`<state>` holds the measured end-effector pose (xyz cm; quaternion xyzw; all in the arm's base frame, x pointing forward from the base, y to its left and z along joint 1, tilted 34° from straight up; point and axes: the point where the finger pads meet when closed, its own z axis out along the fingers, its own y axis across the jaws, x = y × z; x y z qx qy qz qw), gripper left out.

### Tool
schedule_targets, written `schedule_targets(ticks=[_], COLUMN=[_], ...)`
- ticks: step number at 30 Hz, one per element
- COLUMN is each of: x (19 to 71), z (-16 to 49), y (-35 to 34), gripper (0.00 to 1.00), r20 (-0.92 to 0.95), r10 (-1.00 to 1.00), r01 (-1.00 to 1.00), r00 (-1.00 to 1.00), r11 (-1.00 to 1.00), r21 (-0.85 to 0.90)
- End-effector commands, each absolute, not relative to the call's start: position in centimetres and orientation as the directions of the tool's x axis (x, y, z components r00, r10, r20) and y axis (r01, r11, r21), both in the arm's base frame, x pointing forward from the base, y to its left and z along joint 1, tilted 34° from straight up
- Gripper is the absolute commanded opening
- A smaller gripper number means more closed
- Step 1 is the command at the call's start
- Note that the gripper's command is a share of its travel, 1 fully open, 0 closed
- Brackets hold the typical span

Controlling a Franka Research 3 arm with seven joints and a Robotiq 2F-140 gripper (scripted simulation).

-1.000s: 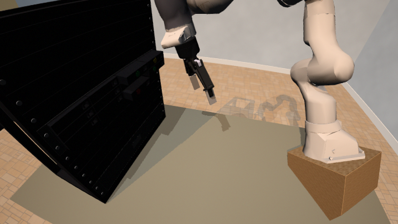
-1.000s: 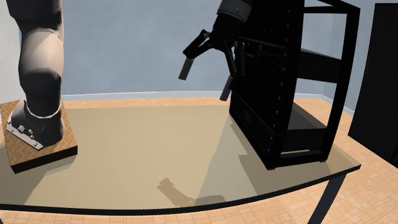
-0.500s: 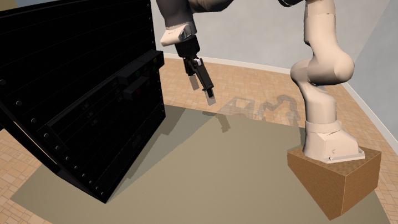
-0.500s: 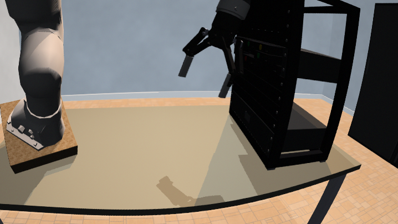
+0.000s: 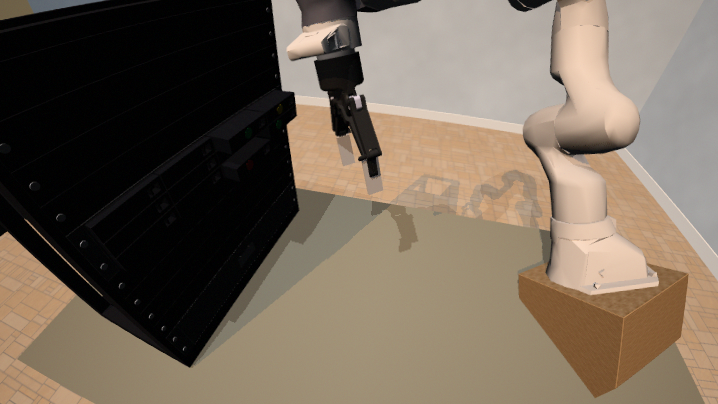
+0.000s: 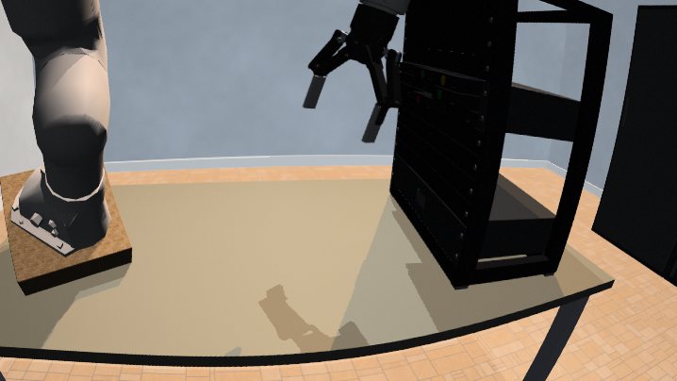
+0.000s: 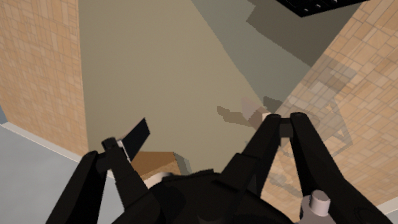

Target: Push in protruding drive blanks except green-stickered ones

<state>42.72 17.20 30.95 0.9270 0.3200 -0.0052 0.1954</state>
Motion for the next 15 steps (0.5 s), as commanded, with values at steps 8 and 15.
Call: schedule_targets(ticks=[8, 15], x=[41.9, 41.3], z=[31.3, 31.6], y=[25.7, 28.8], gripper=[1.0, 1.0], r20=[0.11, 0.189], r10=[0.523, 0.489], r01=[0.48, 0.445], r00=[0.845, 0.852], r11=[-0.833, -0.865], r21=[0.275, 0.23])
